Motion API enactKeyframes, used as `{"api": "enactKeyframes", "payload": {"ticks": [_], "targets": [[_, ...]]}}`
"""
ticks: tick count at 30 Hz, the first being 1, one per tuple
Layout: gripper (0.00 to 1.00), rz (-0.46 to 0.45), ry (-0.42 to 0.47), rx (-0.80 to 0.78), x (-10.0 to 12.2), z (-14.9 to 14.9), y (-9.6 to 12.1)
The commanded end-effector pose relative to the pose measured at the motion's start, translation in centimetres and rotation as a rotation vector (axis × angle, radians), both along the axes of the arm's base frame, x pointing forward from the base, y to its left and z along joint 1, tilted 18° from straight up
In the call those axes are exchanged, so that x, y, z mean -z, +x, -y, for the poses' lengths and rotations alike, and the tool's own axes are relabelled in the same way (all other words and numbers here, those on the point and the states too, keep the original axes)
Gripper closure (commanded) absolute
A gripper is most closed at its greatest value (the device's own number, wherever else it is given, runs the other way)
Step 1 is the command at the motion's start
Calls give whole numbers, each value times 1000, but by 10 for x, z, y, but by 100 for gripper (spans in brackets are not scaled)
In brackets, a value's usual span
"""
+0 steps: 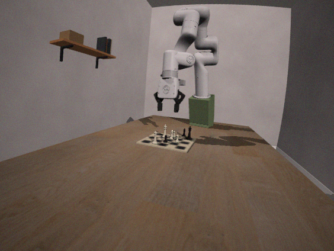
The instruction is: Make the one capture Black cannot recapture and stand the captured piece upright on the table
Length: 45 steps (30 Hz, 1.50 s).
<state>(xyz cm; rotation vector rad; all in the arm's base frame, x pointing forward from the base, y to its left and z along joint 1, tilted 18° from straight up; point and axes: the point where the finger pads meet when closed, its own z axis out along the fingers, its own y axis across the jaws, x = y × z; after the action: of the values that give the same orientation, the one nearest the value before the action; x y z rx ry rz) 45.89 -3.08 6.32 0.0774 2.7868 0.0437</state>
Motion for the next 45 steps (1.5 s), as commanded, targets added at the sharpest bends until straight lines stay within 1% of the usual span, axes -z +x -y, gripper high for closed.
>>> {"api": "enactKeyframes", "payload": {"ticks": [1, 3, 4, 7, 9, 10, 16, 18, 20, 21, 45], "targets": [[0, -10, 83, 267, -7, 1, 8], [0, -10, 83, 267, -7, 1, 8], [0, -6, 138, 399, -8, 1, 9], [0, -4, 175, 489, -8, 1, 9], [0, -5, 208, 575, -8, 1, 9], [57, -6, 225, 621, -8, 1, 9], [57, -20, 309, 888, -8, 1, 9], [57, -30, 326, 975, -8, 1, 9], [57, -30, 326, 975, -8, 1, 9], [57, -44, 331, 1053, -8, 1, 9], [57, -44, 331, 1053, -8, 1, 9]]}}
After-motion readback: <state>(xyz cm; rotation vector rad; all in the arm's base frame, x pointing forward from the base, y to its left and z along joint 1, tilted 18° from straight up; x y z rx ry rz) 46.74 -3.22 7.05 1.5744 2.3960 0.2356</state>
